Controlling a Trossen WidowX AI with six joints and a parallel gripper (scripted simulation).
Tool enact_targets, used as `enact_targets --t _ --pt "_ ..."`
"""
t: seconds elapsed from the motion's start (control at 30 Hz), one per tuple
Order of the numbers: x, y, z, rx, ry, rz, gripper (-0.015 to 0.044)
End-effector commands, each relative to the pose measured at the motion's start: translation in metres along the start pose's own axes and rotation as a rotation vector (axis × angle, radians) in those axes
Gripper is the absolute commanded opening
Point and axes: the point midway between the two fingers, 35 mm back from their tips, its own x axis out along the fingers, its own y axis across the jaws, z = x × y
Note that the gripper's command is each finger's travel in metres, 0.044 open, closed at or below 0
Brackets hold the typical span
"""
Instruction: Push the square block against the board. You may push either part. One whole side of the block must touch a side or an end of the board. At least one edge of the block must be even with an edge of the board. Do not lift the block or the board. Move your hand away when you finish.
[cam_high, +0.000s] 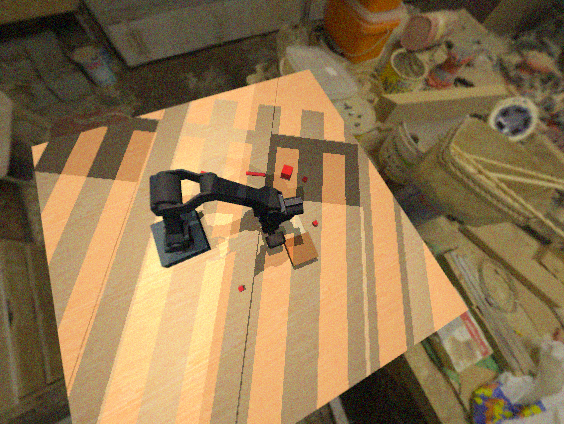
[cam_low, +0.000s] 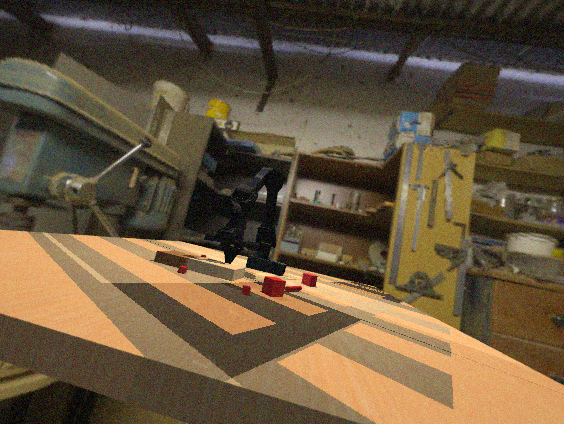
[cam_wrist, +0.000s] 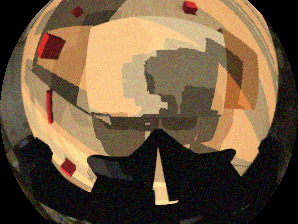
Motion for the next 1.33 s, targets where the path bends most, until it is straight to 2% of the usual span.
enact_targets --t 0.0,0.97,1.3 --pt "0.011 0.000 -0.003 0.007 0.008 -0.001 0.0000" --pt "0.010 0.000 0.030 0.007 0.005 -0.001 0.0000" --pt "0.010 0.000 0.019 0.007 0.006 -0.001 0.0000"
